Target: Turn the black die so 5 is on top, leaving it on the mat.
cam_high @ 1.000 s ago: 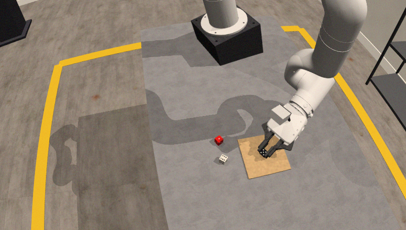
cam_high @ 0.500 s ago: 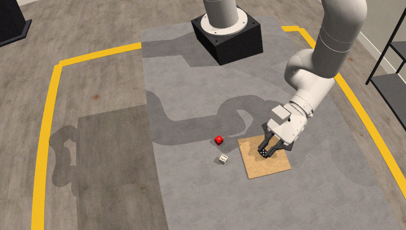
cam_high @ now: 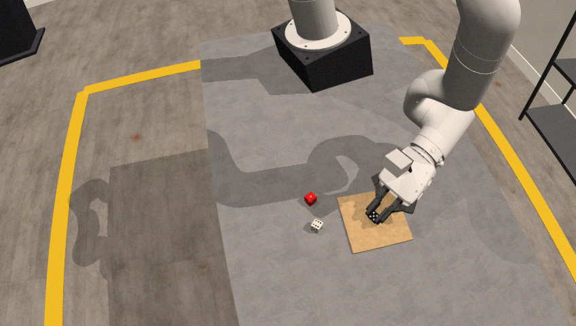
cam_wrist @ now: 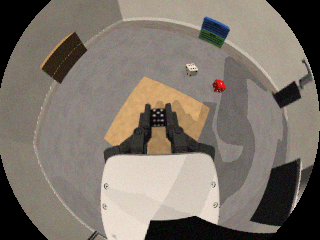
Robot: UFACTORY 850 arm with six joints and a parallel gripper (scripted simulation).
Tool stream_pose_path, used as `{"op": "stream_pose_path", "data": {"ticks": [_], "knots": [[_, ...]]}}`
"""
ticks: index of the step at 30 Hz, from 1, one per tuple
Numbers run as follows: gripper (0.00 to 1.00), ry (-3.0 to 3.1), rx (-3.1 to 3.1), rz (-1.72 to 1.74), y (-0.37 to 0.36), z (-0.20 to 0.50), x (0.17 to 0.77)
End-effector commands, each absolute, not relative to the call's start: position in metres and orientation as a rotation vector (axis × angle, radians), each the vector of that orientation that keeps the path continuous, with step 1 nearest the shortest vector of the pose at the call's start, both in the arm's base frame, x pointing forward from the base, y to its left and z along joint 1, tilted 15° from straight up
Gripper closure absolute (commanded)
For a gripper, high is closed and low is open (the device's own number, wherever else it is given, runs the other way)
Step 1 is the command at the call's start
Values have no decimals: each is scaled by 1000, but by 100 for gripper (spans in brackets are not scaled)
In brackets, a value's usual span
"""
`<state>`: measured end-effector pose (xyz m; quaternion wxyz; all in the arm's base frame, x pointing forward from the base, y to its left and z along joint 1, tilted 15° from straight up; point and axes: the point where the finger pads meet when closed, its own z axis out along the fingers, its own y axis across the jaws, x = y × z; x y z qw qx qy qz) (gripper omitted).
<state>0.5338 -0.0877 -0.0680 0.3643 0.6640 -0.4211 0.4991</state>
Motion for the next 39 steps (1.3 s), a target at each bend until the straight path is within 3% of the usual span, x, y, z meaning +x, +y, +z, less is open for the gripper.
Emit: {"op": "stream_pose_path", "data": {"ticks": [1, 8, 23, 39], "knots": [[85, -1084, 1708, 1286, -87, -67, 534], [85, -1084, 1708, 1286, -87, -67, 534], [64, -1084, 1708, 1286, -87, -67, 534], [64, -1084, 1708, 1286, -87, -67, 534]]}}
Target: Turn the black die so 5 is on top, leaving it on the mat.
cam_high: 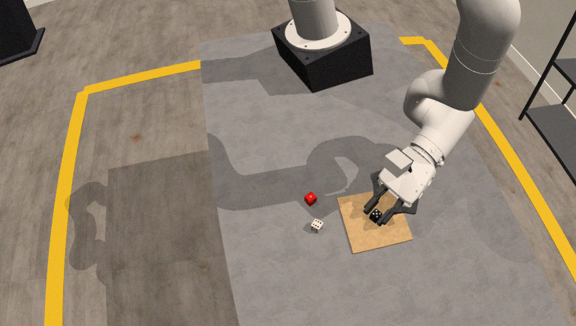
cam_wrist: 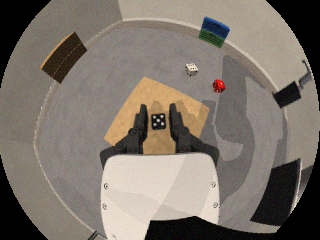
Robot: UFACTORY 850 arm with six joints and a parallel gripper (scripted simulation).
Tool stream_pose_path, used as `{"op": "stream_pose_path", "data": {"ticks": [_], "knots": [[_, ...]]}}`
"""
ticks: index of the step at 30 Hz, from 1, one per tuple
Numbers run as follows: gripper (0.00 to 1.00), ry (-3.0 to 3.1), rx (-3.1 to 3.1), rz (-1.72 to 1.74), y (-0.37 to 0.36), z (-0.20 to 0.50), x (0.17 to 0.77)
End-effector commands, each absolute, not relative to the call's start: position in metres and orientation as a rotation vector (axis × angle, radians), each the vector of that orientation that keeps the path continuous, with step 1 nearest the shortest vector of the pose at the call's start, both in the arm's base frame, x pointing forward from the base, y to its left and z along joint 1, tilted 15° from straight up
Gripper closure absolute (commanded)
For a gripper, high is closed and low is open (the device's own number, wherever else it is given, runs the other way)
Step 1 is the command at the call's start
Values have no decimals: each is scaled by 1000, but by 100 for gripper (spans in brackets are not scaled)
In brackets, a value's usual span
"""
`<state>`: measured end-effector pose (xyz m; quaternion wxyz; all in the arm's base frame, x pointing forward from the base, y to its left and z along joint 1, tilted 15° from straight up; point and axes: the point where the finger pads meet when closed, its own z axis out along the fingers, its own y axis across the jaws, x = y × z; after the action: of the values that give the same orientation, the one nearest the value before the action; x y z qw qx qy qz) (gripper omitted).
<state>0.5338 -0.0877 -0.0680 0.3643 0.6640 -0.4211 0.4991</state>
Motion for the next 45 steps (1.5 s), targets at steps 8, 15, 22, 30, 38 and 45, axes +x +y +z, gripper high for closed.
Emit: {"op": "stream_pose_path", "data": {"ticks": [8, 15, 22, 30, 38, 45], "knots": [[64, -1084, 1708, 1286, -87, -67, 534], [64, -1084, 1708, 1286, -87, -67, 534], [64, -1084, 1708, 1286, -87, -67, 534], [64, -1084, 1708, 1286, -87, -67, 534], [64, -1084, 1708, 1286, -72, -63, 528], [64, -1084, 1708, 1286, -49, -57, 519]]}}
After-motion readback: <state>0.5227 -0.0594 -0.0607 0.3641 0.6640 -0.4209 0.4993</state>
